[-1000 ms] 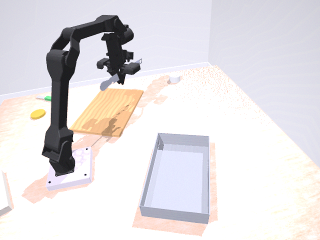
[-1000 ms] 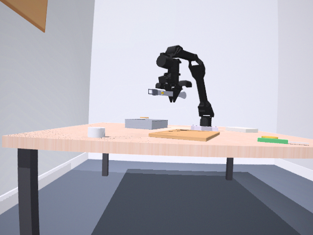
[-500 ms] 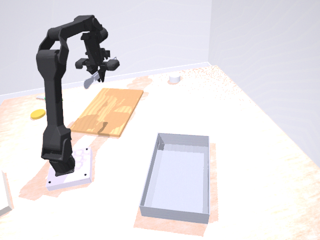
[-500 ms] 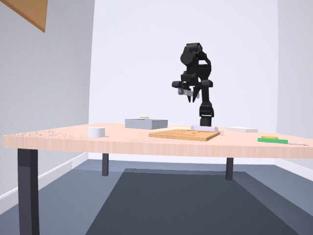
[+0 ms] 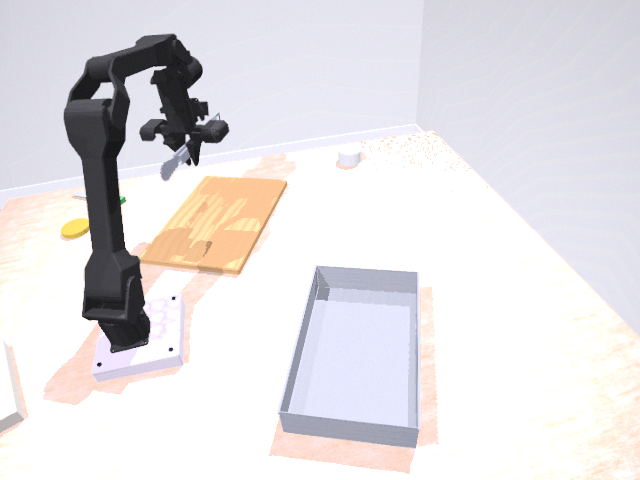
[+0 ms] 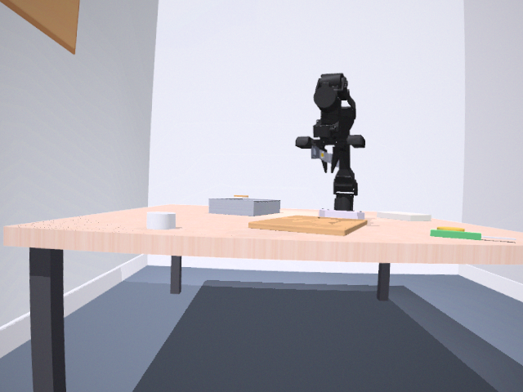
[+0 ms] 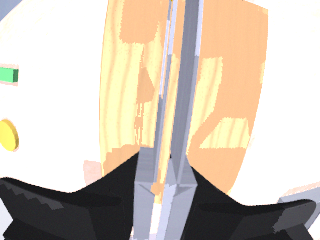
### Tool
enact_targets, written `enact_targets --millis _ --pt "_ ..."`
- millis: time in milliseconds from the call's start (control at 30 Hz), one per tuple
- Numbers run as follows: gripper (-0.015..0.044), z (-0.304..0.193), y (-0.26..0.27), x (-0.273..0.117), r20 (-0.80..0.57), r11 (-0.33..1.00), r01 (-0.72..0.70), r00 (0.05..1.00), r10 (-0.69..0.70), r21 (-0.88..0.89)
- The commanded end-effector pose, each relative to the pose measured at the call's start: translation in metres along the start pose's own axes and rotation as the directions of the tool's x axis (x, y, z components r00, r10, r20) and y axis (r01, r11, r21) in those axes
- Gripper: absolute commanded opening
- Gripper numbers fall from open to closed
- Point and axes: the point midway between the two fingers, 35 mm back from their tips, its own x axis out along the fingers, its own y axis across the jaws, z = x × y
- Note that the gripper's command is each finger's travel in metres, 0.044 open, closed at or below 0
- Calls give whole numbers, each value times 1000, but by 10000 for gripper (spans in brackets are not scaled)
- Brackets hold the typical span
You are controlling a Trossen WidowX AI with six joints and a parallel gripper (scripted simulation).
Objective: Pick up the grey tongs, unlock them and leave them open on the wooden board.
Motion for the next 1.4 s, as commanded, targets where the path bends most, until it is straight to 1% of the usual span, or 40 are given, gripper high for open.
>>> enact_targets --millis 0,333,667,1000,1367 --pt "-150 4 1 -3 67 1000 4 998 -4 0" --pt "-150 12 2 2 211 1000 9 977 -7 -7" --pt "-150 17 3 6 350 1000 14 937 -9 -12" --pt "-150 19 4 7 482 1000 18 876 -9 -13" --pt "-150 15 4 7 614 1000 20 789 -8 -12"
